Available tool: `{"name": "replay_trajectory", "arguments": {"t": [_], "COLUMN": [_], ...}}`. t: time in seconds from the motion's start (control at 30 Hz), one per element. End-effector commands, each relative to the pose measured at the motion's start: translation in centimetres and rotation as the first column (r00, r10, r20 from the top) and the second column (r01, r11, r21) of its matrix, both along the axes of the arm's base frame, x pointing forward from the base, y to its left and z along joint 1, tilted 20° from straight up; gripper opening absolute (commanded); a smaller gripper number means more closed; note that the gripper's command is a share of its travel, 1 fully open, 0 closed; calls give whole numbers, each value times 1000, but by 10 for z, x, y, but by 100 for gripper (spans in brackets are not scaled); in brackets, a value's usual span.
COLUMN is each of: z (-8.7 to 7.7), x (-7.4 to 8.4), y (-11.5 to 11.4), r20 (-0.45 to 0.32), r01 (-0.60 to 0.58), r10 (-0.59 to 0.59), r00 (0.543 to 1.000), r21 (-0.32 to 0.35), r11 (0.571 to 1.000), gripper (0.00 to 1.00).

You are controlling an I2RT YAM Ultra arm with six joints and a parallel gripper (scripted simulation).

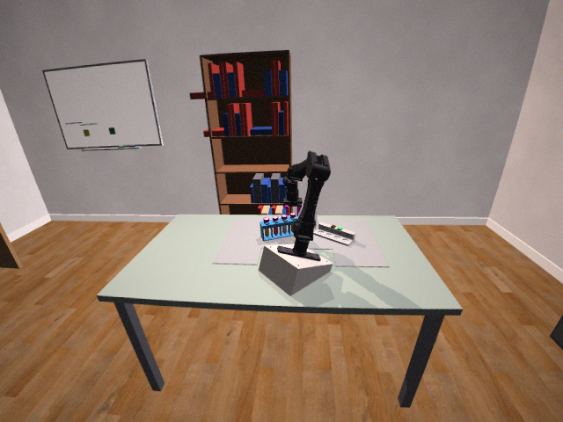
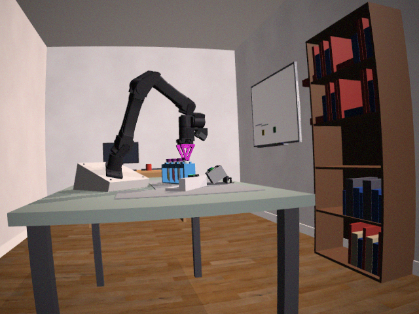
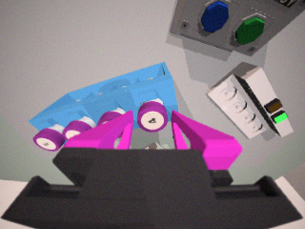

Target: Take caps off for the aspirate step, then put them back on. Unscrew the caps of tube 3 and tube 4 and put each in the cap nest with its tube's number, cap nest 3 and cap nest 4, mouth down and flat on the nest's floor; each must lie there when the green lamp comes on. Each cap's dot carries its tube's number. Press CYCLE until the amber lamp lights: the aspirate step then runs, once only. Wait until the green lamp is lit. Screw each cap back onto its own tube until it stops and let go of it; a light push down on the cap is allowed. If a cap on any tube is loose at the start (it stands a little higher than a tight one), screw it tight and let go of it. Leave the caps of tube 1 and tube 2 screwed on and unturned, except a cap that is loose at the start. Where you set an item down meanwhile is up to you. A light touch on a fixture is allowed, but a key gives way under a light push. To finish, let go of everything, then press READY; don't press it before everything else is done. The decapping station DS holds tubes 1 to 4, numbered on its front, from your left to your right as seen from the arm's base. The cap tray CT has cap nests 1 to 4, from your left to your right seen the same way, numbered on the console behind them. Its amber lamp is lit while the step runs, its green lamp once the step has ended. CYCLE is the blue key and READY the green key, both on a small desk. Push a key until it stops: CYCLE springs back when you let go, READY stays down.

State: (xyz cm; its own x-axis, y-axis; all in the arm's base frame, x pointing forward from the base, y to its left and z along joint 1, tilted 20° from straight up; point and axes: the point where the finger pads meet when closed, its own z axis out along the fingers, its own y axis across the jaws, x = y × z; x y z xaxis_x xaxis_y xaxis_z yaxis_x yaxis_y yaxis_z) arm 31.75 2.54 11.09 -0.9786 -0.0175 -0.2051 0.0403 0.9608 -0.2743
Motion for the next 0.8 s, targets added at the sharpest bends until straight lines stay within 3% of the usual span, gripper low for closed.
{"name": "replay_trajectory", "arguments": {"t": [0.0,0.27,0.33,0.47,0.67,0.7,0.77], "z": [6,6,6,6,6,6,6], "x": [4,4,4,4,4,4,4], "y": [2,2,2,2,2,2,2], "r20": [-29,-132,-132,-182,-182,-182,-182], "r01": [-164,-452,-452,-571,-571,-571,-571], "r10": [163,441,441,552,552,552,552], "r00": [986,888,888,814,814,814,814], "r21": [-29,-69,-69,-76,-76,-76,-76], "r11": [986,889,889,817,817,817,817], "gripper": [49,49,49,49,49,0,0]}}
